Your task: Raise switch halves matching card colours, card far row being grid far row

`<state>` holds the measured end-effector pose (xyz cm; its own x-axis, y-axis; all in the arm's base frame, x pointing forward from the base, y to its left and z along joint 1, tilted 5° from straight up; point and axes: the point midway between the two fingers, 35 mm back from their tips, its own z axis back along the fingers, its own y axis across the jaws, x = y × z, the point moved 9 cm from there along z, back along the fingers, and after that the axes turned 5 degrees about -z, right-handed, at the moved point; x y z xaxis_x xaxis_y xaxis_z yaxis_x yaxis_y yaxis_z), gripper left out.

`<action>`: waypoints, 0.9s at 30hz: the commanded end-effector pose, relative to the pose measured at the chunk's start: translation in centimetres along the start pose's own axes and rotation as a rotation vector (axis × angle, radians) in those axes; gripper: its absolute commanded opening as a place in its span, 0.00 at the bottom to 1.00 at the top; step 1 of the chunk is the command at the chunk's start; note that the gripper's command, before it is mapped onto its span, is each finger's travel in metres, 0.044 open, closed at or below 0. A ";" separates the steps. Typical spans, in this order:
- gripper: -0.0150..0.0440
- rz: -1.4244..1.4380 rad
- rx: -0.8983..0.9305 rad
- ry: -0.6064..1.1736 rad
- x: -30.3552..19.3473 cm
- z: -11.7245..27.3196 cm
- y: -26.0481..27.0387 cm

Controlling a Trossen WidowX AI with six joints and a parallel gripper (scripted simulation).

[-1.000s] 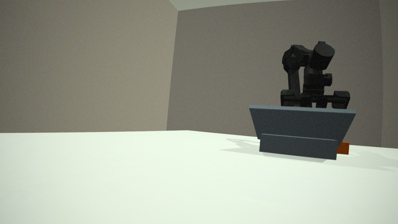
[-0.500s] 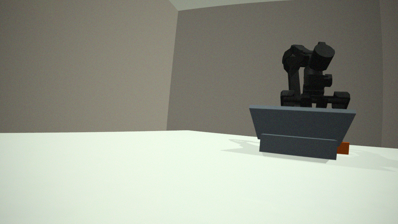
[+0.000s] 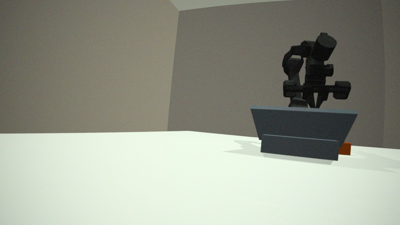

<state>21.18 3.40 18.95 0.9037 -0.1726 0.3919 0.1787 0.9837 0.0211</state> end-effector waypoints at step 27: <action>0.25 -0.002 0.002 -0.038 0.1 -2.3 -3.6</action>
<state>21.42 -0.24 17.27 0.8842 -0.1750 0.4332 0.1835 0.9828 0.0225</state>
